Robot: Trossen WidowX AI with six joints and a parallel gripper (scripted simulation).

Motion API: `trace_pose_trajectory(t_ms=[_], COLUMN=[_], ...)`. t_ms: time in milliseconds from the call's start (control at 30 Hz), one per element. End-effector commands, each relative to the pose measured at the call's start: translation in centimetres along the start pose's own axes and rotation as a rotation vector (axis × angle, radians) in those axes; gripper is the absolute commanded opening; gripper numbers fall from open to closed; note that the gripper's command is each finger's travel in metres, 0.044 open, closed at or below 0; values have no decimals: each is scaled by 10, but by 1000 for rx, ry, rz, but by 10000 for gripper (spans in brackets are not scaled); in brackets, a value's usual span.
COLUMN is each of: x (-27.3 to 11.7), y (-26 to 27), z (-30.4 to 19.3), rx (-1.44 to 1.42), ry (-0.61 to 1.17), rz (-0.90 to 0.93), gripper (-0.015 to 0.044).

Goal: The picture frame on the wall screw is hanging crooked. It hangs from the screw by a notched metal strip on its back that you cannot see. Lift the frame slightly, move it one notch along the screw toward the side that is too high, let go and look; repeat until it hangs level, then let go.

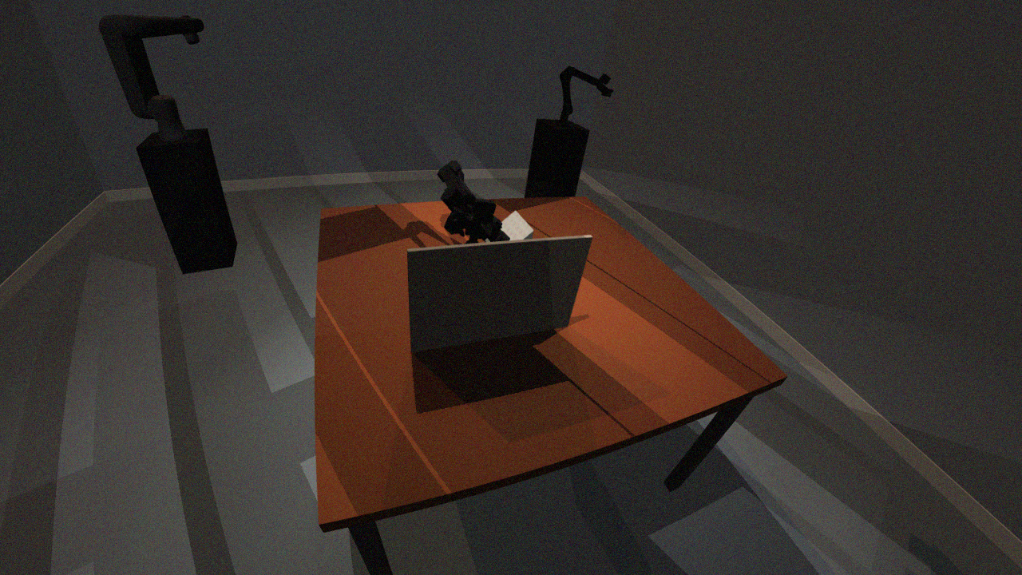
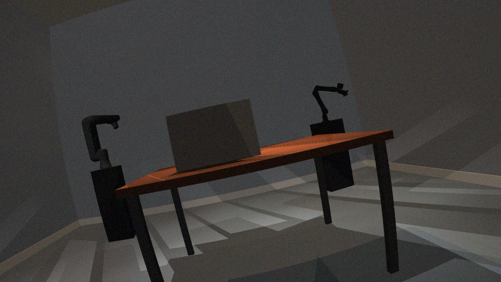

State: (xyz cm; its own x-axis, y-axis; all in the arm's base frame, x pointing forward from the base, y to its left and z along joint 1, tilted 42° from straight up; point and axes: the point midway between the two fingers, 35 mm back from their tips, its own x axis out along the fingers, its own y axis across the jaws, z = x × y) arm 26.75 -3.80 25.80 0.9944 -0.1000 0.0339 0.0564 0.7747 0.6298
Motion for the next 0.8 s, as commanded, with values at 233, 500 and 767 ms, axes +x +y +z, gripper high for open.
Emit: trace_pose_trajectory(t_ms=[233,500,767], x=[45,80,80], y=[3,0,0], z=[4,0,0], rx=[4,4,4], ry=[1,-1,-1], rz=[2,3,3], gripper=[260,260,260])
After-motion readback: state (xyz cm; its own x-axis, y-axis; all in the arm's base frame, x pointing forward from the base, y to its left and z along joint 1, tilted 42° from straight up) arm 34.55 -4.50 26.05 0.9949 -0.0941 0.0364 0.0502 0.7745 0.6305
